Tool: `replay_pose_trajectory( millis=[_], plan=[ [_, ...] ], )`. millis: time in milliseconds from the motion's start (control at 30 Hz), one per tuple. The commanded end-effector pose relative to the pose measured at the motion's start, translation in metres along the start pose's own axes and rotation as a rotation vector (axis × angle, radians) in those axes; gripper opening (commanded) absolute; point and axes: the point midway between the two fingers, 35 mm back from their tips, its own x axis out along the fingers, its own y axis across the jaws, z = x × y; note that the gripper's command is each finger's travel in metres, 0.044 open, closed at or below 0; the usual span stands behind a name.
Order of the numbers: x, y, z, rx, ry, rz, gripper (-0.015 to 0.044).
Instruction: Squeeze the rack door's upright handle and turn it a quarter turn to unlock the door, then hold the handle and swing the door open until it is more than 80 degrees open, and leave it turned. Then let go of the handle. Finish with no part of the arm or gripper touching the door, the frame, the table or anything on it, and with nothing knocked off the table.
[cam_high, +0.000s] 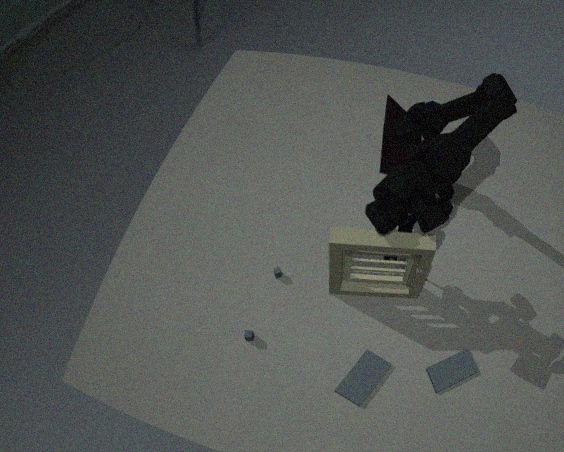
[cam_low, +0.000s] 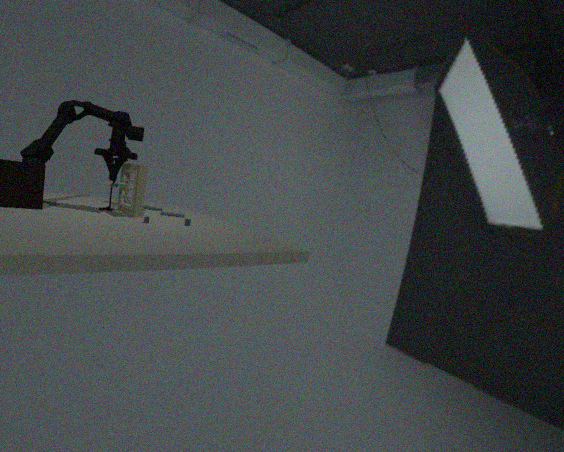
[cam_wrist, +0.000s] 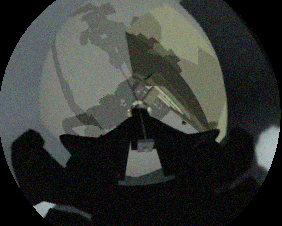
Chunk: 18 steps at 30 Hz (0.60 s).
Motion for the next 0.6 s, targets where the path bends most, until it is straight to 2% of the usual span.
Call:
replay_pose_trajectory(
  millis=[0, 567],
  plan=[
    [0.0005, 0.0002, -0.0011, -0.211, 0.004, 0.000, 0.0028],
    [0.0005, 0.0001, -0.0011, -1.049, 0.004, 0.002, 0.0028]
  ],
)
